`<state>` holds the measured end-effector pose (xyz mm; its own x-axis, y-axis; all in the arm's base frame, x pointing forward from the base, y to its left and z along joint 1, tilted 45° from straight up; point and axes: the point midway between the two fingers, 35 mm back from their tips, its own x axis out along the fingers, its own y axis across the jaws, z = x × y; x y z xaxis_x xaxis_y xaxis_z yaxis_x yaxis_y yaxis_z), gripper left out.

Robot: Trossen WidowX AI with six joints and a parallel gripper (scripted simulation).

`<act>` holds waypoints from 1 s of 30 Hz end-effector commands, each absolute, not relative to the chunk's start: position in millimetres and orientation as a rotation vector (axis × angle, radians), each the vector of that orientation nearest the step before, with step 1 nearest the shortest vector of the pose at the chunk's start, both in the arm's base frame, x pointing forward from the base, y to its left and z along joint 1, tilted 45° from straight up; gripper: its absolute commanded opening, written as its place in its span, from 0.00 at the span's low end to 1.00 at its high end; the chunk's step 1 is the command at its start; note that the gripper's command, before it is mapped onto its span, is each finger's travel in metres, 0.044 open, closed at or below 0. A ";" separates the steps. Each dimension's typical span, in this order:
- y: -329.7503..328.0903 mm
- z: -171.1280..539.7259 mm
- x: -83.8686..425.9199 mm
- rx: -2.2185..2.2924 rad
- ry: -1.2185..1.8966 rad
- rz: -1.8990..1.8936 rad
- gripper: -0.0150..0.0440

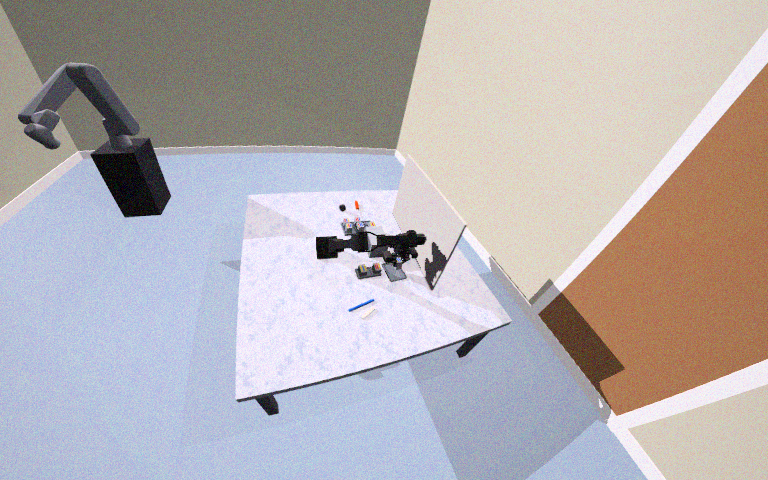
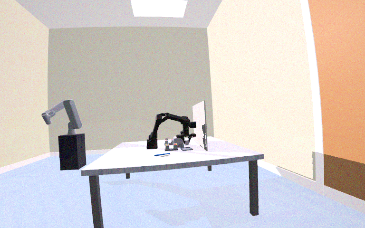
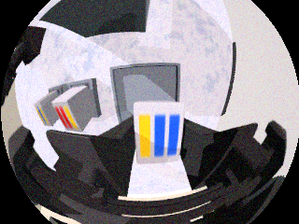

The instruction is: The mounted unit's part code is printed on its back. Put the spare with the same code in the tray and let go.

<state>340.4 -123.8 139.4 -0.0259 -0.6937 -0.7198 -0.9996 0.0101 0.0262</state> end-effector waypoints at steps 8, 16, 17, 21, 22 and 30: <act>-131.7 132.7 337.0 -1.737 1.785 0.767 0.25; -135.9 128.7 335.8 -1.738 1.786 0.766 0.25; -136.4 128.2 335.7 -1.738 1.786 0.766 0.25; -138.5 126.3 335.0 -1.738 1.786 0.765 0.25; -139.0 125.8 334.9 -1.739 1.786 0.765 0.25; -141.3 123.6 334.1 -1.739 1.787 0.765 0.25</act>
<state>336.3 -139.0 125.1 -0.0274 -0.6970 -0.7165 -0.9996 0.0115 0.0271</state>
